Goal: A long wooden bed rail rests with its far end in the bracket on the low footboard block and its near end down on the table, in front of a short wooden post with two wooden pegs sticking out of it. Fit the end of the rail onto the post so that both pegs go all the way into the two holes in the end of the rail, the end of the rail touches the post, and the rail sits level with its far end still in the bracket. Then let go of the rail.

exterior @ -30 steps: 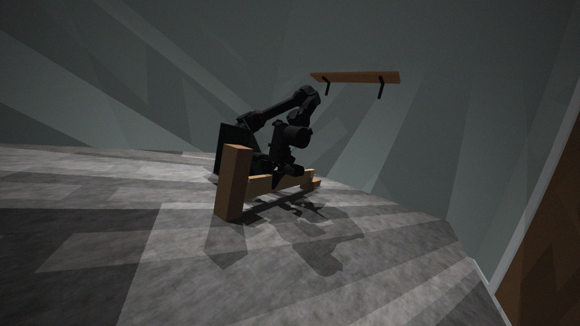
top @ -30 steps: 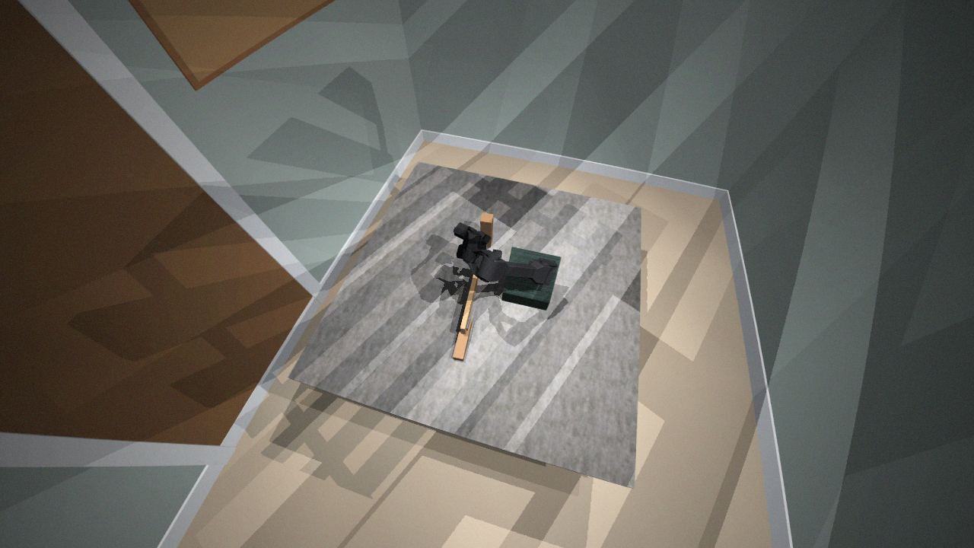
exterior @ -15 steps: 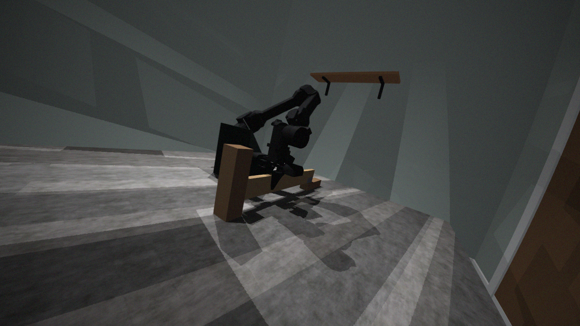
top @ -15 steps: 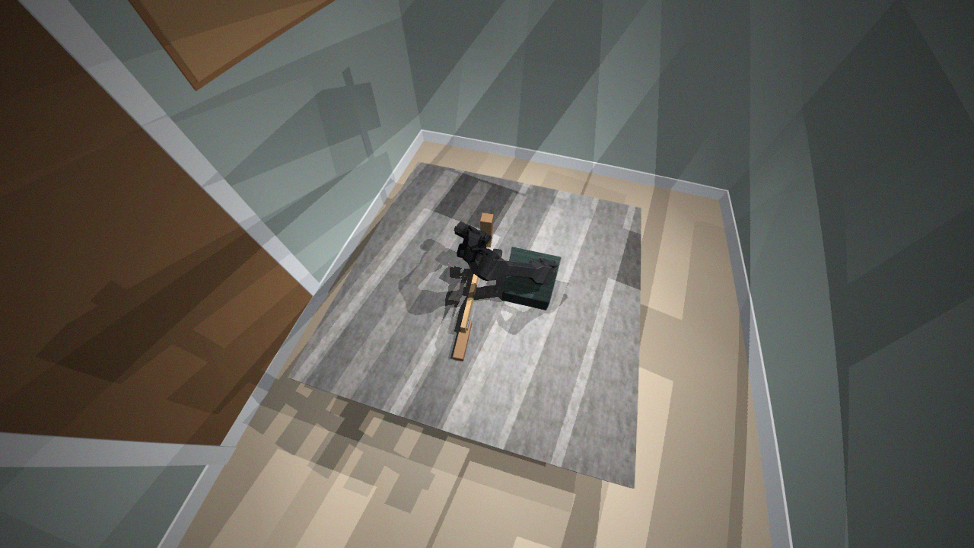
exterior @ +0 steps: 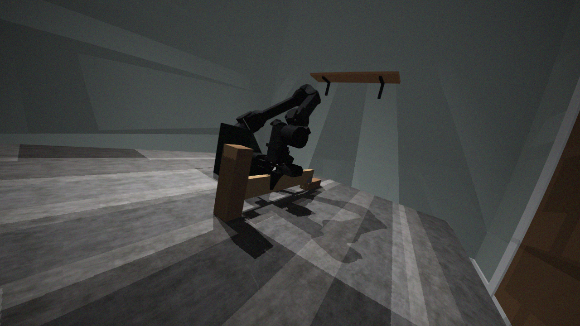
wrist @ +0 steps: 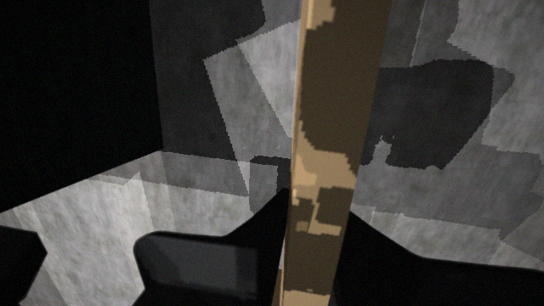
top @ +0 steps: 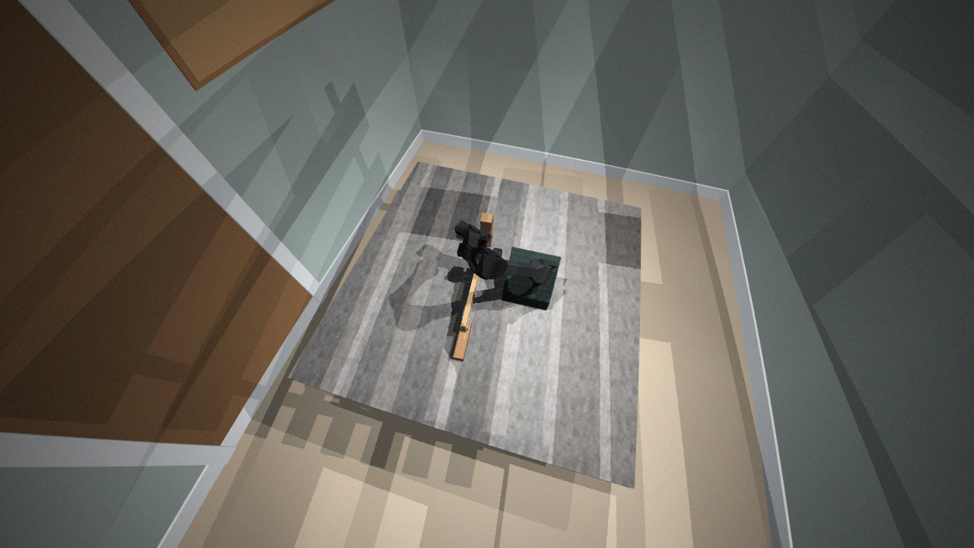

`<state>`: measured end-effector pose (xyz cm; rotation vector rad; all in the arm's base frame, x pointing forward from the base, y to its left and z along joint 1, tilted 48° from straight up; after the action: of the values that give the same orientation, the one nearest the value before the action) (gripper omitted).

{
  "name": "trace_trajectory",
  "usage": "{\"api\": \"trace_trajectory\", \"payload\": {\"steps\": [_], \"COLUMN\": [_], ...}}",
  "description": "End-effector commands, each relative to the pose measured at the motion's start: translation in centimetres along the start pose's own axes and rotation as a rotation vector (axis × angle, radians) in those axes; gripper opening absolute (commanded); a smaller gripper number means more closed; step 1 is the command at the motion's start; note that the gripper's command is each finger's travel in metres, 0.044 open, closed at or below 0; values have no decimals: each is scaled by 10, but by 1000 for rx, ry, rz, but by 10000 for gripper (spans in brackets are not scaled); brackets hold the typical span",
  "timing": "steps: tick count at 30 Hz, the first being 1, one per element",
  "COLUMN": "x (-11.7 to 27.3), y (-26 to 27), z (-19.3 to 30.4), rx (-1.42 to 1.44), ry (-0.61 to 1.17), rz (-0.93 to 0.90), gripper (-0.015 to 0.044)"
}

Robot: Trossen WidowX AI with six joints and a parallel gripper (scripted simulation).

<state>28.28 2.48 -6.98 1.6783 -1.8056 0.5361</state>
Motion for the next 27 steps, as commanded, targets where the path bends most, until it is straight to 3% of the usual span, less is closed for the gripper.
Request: {"api": "trace_trajectory", "payload": {"steps": [1, 27], "x": [1, 1], "y": [-1, -2], "z": [2, 8], "rx": [1, 1], "ry": [0, 0], "rz": [3, 3], "gripper": [0, 0]}}
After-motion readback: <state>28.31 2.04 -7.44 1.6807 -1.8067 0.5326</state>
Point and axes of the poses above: the point midway between the two fingers, 35 mm back from their tips, its own x axis back along the fingers, its own y axis across the jaws, z = x × y, the point moved 3 cm from there along x, back along the fingers, and after that the axes turned 13 degrees about -x, right-handed, at the moved point
